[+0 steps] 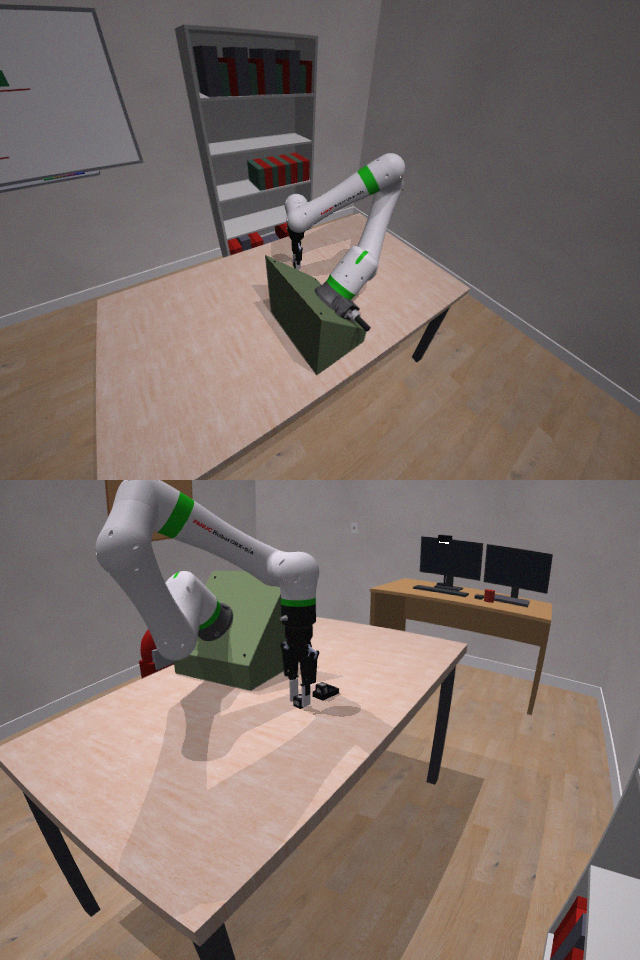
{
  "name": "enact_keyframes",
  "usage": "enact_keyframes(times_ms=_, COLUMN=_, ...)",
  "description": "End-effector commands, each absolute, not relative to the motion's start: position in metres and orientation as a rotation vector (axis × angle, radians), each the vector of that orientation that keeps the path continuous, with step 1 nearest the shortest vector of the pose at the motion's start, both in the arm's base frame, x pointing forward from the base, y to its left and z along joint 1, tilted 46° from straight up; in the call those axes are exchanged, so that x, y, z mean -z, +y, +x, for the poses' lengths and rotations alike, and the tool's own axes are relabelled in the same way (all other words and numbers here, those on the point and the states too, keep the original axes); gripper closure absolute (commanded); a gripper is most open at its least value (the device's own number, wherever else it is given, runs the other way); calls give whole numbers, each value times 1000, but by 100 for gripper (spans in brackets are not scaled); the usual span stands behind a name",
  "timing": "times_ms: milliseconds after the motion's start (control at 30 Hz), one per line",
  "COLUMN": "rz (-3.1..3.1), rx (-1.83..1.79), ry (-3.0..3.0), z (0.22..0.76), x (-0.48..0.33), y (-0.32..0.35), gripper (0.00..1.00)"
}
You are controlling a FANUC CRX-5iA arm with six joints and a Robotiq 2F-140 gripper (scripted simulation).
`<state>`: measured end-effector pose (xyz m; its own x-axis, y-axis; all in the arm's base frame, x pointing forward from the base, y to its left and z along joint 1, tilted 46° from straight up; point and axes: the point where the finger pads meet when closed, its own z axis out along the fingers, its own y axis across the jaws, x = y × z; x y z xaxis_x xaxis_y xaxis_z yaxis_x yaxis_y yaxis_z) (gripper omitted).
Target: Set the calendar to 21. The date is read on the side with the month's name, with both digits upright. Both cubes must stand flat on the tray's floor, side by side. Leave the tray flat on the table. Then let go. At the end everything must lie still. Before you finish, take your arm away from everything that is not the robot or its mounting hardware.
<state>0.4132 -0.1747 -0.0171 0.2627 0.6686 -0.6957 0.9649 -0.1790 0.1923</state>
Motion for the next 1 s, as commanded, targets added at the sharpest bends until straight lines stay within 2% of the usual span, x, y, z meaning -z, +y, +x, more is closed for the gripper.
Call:
enact_keyframes(times_ms=0, rz=1926, rx=624, ry=1475, z=413, x=17, y=-174, gripper=72)
enact_keyframes(times_ms=333, rz=1926, rx=624, ry=1475, z=413, x=17, y=-174, gripper=72)
enact_keyframes(times_ms=367, rz=1926, rx=624, ry=1475, z=413, x=17, y=-174, gripper=84)
enact_keyframes(times_ms=967, rz=1926, rx=624, ry=1475, z=413, x=17, y=-174, gripper=84)
